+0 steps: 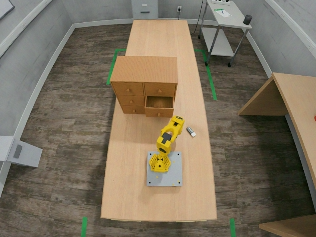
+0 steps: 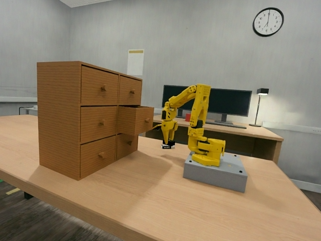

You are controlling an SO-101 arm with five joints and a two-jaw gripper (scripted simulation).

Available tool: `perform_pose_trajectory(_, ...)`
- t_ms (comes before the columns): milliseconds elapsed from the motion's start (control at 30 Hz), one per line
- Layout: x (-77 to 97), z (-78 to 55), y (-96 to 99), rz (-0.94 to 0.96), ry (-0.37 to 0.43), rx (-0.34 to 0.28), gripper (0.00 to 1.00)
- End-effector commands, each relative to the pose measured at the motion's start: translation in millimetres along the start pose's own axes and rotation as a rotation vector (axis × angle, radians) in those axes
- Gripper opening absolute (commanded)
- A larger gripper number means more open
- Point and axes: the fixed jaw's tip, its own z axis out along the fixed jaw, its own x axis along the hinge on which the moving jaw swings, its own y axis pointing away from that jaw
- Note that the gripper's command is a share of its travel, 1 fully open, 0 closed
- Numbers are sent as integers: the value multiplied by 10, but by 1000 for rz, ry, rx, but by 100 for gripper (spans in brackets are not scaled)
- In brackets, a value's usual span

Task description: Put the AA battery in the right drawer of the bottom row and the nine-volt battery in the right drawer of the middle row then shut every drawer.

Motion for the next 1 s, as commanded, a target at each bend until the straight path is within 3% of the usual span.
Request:
perform_pose_trajectory(0,-3,-14,38,78,-18,1,0)
perform_pose_trajectory(200,6,-12,71,186,-18,0,0)
perform_pose_trajectory(967,20,-14,105,167,-18,0,0)
